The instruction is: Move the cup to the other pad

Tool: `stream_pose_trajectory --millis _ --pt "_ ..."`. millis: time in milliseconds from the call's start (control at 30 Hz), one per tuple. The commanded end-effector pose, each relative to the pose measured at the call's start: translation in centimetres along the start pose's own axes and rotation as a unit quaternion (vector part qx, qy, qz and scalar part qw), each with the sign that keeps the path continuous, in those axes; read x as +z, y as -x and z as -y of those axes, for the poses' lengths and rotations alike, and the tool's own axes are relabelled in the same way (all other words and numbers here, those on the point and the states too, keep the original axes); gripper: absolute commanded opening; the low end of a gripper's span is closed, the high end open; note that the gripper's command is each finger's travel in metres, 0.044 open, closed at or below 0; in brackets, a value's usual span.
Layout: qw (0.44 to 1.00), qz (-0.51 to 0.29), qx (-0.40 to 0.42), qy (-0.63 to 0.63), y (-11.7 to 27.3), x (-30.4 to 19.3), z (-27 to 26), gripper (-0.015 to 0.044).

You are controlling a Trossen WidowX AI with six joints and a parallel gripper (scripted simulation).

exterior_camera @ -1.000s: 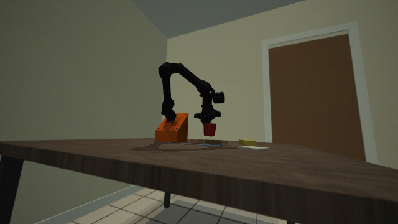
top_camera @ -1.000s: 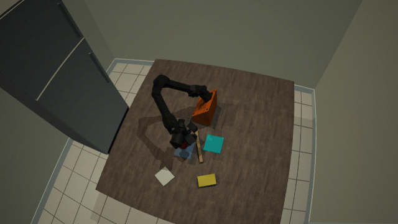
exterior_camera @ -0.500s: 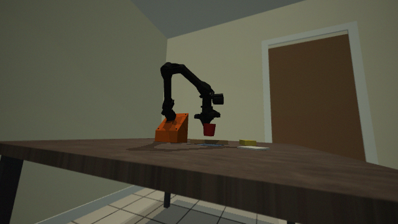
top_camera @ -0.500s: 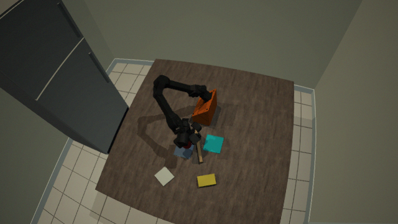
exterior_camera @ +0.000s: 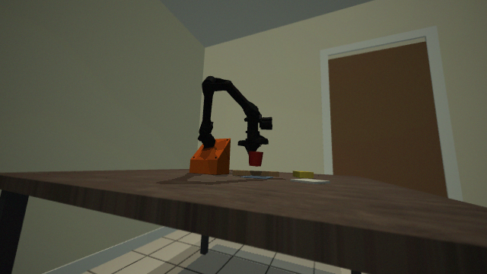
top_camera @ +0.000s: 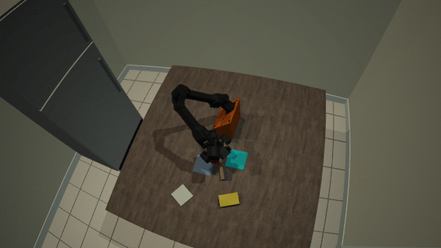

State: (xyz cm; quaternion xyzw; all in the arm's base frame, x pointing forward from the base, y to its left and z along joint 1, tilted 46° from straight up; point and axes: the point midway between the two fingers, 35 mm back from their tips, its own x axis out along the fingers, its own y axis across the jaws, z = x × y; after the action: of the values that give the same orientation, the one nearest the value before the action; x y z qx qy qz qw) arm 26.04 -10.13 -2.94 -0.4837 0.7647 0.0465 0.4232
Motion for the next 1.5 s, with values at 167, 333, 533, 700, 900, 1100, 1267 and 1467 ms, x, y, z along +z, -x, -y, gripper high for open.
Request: stream_pose_trajectory --millis 167,333,533,700,900,1100,1267,1467 --pt "1.0 0.002 0.0 0.0 0.1 1.5 -1.9 0.0" --pt "1.0 0.002 0.001 0.0 0.2 2.3 -3.0 0.0" --pt "1.0 0.003 0.001 0.0 0.2 3.3 -4.2 0.0" --pt "1.0 0.003 0.001 0.0 0.3 4.1 -5.3 0.0" --pt "1.0 0.004 0.001 0.0 0.4 5.0 -6.5 0.0" --pt "1.0 0.004 0.001 0.0 0.4 5.9 -7.7 0.0" --pt "1.0 0.004 0.002 0.0 0.5 6.6 -8.7 0.0" --pt "1.0 0.005 0.002 0.0 0.6 7.4 -9.8 0.0"
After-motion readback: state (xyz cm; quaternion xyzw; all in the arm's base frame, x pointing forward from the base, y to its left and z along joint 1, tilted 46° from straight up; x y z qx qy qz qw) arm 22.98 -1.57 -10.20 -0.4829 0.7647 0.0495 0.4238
